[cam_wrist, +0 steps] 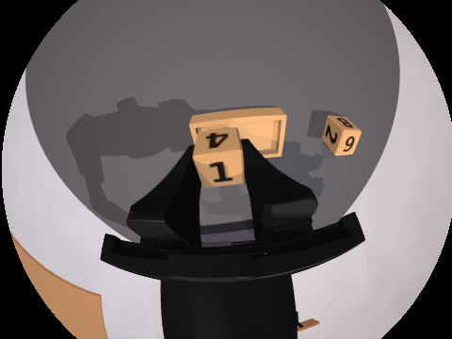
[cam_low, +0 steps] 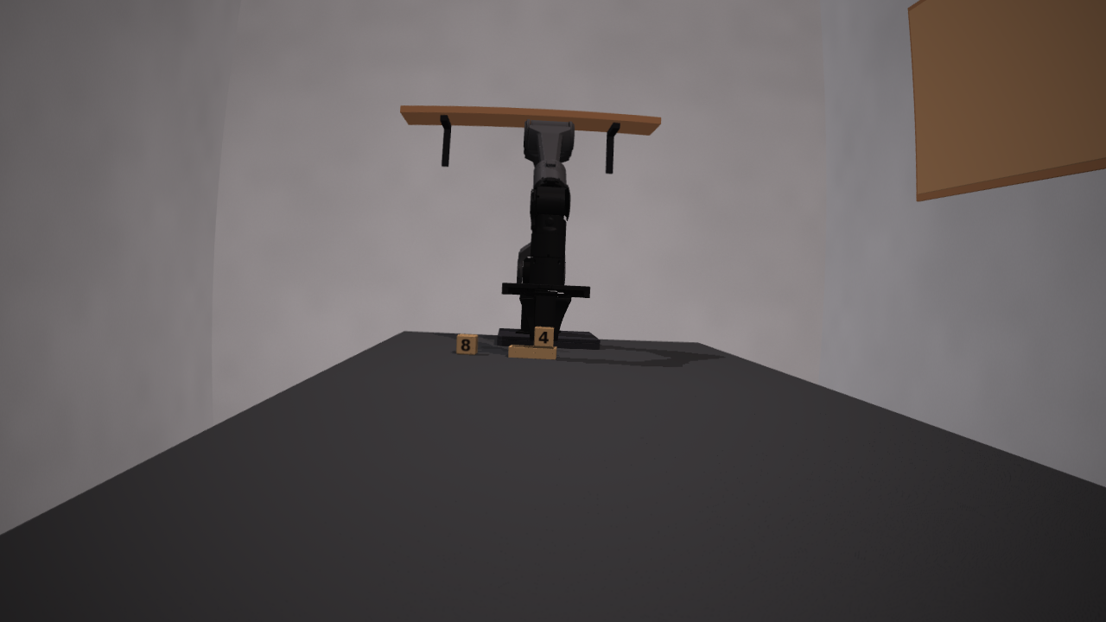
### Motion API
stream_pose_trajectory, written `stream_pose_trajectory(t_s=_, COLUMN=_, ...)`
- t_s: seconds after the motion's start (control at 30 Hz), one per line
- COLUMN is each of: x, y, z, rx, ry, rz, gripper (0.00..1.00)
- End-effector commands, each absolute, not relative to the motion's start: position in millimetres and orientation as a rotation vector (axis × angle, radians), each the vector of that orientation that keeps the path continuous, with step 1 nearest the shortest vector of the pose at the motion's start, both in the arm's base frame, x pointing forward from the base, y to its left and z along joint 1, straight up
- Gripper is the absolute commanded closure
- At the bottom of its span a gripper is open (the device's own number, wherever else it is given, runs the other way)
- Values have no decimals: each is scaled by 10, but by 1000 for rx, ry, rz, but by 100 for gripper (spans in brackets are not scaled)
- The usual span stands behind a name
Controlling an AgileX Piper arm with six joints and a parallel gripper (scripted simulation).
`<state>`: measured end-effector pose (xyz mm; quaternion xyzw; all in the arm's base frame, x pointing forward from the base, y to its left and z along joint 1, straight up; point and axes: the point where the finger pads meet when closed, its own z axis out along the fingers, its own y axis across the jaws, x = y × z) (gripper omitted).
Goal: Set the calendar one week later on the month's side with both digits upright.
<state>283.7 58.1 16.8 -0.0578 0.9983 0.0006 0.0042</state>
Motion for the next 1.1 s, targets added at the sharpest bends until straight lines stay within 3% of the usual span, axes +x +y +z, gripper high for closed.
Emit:
stream_pose_trajectory(t_s=0.0, x=2828, y=579, z=141, rx=-180, ry=3132, rz=3, gripper=64)
stream_pose_trajectory(t_s=1.07, x=2833, y=580, z=78, rx=-180, ry=3130, rz=4, gripper=64)
